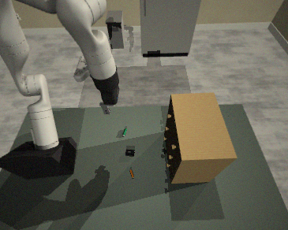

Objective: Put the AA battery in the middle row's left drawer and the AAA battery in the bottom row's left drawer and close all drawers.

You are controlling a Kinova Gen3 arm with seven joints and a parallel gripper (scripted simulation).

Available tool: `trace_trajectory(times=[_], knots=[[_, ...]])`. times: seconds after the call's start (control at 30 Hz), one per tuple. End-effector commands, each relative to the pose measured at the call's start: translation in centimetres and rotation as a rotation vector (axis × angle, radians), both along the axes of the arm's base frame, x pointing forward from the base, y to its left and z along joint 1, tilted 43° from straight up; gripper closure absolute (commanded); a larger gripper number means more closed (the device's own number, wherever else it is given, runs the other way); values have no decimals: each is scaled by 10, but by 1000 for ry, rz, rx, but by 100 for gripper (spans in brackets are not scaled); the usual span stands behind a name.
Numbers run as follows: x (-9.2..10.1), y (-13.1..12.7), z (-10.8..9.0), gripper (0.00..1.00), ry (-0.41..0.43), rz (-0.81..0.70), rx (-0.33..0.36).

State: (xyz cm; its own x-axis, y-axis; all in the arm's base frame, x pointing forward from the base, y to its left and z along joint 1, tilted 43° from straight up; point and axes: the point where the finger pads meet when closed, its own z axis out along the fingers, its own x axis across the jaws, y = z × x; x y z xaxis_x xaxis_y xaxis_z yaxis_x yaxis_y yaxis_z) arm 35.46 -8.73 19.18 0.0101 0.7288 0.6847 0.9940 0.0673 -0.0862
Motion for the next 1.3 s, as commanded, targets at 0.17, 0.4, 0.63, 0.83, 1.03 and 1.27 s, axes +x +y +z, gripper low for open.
trace_trajectory(times=[0.17,0.4,0.63,0.83,1.03,1.27], knots=[[7,19,21,0,-20,79,-14],[7,19,21,0,-20,79,-14],[7,19,21,0,-20,79,-14],[7,19,21,0,-20,79,-14],[11,26,13,0,-21,80,-13],[34,84,-49,0,-32,91,-11]])
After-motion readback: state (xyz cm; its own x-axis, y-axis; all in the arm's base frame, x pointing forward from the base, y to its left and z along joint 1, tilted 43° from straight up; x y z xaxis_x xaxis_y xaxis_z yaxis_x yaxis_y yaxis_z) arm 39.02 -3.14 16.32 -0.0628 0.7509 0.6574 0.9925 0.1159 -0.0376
